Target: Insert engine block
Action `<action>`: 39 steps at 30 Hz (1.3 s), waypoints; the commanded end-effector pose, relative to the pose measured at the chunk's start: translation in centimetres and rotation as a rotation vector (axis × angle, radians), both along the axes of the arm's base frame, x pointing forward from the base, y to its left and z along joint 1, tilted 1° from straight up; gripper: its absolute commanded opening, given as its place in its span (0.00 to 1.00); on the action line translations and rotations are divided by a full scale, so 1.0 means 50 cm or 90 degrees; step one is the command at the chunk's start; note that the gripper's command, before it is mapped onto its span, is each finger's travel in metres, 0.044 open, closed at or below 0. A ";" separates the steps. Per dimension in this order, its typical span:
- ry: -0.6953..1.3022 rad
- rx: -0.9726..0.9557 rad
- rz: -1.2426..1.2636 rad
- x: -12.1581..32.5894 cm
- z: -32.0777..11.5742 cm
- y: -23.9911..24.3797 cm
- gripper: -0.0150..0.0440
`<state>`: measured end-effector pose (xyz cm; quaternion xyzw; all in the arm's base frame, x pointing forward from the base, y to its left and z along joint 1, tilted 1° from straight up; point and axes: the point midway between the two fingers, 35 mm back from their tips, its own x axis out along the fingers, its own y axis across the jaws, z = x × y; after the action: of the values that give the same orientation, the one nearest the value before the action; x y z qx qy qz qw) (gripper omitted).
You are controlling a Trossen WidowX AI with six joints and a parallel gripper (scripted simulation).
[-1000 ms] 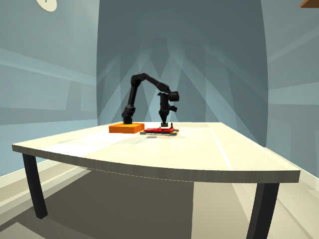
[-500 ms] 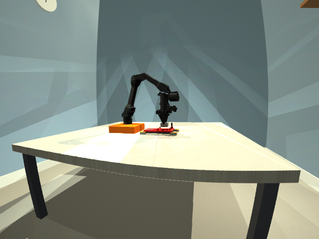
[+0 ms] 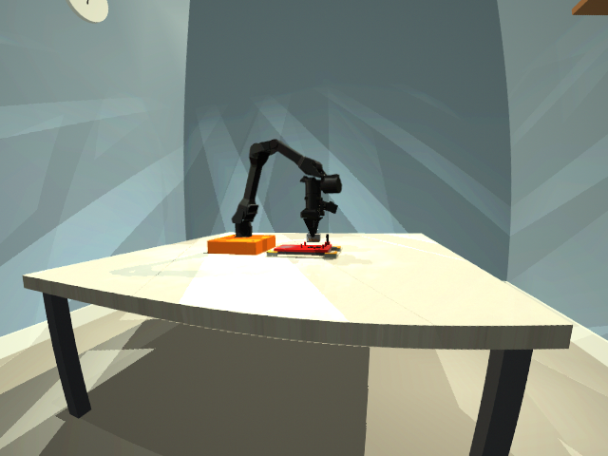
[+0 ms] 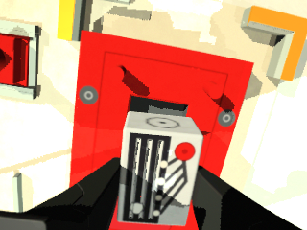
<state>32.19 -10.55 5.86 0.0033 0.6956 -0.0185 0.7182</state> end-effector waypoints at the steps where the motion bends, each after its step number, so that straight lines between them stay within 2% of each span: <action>1: 0.000 -0.001 0.046 0.000 -0.001 0.001 0.52; 12: -0.003 0.004 -0.090 0.001 -0.005 0.001 0.52; 22: -0.001 0.002 -0.020 0.001 -0.009 0.000 0.52; 39: -0.002 0.002 -0.041 0.001 -0.017 0.000 0.52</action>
<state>32.20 -10.56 5.07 0.0245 0.6952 -0.0390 0.7174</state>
